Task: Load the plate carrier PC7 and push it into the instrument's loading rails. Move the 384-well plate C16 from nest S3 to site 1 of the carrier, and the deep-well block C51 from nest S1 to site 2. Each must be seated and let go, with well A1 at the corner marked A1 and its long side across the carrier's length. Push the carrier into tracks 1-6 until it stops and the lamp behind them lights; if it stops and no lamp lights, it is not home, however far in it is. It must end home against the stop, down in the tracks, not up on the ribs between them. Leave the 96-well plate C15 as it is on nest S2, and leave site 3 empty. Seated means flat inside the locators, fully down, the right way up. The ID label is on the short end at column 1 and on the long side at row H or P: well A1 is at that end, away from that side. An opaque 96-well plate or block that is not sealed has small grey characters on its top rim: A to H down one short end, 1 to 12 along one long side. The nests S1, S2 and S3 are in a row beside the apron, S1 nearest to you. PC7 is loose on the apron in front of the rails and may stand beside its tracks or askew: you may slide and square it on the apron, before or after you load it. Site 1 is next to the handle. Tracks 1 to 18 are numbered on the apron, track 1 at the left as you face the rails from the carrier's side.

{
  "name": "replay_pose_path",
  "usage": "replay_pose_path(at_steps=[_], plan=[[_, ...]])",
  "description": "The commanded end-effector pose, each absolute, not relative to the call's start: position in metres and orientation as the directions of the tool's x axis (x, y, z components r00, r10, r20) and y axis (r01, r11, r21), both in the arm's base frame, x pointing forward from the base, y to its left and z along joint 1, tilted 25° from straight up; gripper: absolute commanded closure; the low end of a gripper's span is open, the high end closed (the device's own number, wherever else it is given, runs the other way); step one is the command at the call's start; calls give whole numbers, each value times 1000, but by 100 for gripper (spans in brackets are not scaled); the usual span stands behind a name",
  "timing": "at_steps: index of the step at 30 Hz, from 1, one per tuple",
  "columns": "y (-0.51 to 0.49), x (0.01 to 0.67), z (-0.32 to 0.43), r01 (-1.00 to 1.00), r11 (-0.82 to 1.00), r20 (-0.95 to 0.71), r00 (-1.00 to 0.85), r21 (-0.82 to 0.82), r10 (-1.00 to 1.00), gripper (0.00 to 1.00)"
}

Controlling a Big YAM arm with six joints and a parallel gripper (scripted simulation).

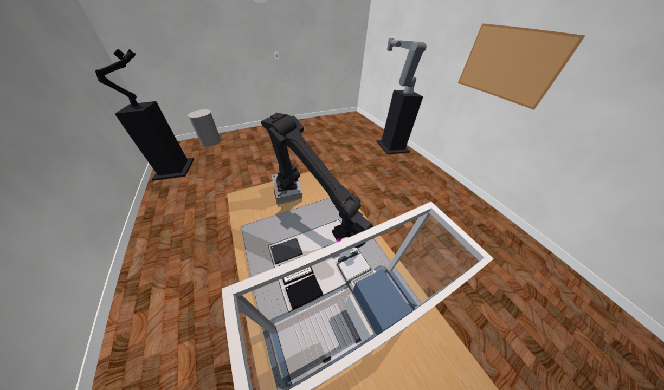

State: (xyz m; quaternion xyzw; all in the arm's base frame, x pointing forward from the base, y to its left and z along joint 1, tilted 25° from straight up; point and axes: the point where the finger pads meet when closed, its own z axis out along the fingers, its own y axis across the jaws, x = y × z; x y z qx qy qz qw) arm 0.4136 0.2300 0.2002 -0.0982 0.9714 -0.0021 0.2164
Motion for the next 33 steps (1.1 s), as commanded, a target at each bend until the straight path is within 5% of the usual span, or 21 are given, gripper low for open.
replay_pose_path(at_steps=[1,6,7,19,27,33], plan=[[243,411,253,-198,980,-489,-854,-12,-178,20],[238,399,248,-198,980,-464,-866,-23,-186,20],[242,403,270,-244,969,-488,-841,-38,-231,0],[236,377,330,-345,934,-483,-805,-93,-345,0],[232,374,287,-344,932,-400,-842,-117,-361,0],[231,363,327,-345,933,-591,-733,-103,-336,0]])
